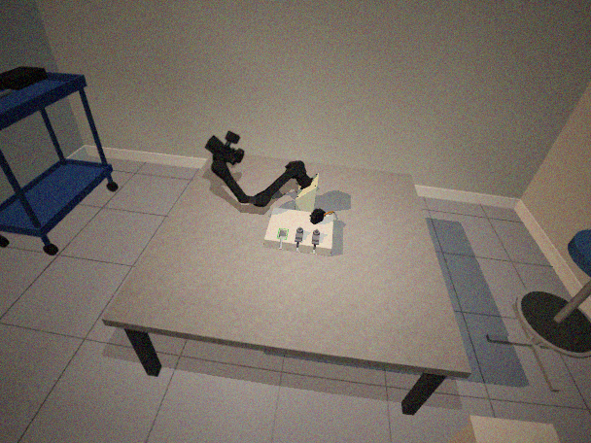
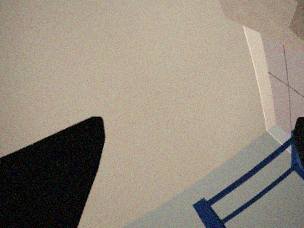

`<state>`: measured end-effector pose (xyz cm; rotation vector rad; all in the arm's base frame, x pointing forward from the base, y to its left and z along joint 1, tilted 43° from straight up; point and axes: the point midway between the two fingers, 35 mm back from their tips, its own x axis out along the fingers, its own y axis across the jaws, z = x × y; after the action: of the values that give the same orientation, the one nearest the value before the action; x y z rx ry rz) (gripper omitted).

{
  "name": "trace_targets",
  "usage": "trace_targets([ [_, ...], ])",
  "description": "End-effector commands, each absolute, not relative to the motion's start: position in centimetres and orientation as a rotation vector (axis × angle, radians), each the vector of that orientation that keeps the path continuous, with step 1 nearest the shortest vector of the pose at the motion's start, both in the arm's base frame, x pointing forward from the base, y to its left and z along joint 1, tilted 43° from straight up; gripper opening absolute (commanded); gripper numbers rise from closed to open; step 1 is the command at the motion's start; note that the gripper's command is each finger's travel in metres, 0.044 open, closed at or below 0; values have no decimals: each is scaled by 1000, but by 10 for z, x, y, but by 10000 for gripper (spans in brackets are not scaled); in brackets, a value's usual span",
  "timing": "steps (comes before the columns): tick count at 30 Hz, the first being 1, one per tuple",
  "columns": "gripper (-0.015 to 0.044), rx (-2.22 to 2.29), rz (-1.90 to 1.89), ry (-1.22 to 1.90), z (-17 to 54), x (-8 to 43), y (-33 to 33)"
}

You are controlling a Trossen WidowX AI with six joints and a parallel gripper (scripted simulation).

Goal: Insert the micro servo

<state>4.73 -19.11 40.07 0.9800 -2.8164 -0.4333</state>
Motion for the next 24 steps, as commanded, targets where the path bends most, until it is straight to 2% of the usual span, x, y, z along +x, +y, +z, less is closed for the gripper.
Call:
trace_targets([
  [1,426,977,-435,-2818,401,47,-191],
  [2,440,967,-442,-2820,401,45,-190],
  [13,440,698,-682,-2856,410,6,-164],
  [24,440,392,-972,-2952,413,-57,-112],
])
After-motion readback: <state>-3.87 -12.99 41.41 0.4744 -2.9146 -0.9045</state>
